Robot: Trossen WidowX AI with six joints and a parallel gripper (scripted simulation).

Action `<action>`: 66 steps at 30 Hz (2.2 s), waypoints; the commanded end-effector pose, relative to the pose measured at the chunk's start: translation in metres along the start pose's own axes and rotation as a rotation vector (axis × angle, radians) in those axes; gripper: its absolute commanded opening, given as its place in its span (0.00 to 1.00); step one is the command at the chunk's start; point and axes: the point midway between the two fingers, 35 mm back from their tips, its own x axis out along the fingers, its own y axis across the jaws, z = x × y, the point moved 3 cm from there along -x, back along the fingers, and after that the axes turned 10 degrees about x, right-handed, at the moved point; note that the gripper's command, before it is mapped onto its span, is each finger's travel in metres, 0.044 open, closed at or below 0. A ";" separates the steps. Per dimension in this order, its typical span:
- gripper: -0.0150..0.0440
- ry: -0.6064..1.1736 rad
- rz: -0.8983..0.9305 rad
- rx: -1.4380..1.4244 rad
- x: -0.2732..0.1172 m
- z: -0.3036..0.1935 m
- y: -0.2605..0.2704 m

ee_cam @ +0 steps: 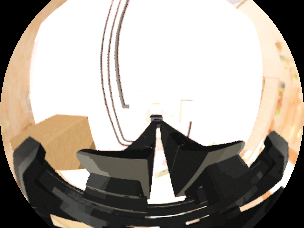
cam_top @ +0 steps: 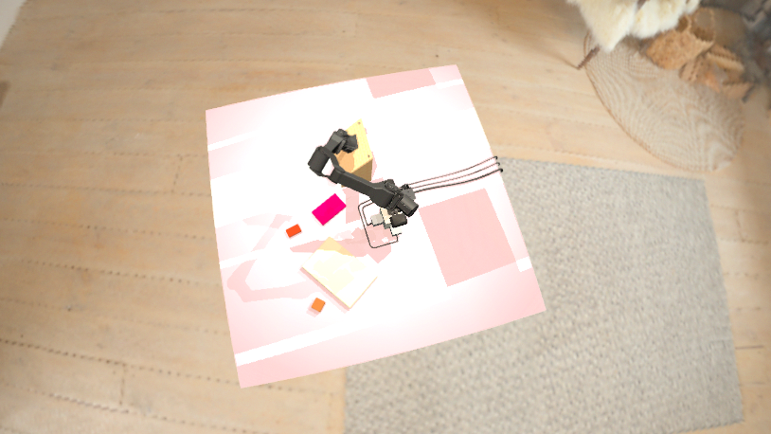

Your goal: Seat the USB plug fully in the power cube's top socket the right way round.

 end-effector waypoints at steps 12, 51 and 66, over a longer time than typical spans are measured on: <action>0.25 0.002 -0.001 -0.004 0.003 0.000 0.000; 0.25 0.003 -0.001 -0.004 0.007 -0.001 0.000; 0.25 0.003 -0.001 -0.004 0.009 -0.001 0.000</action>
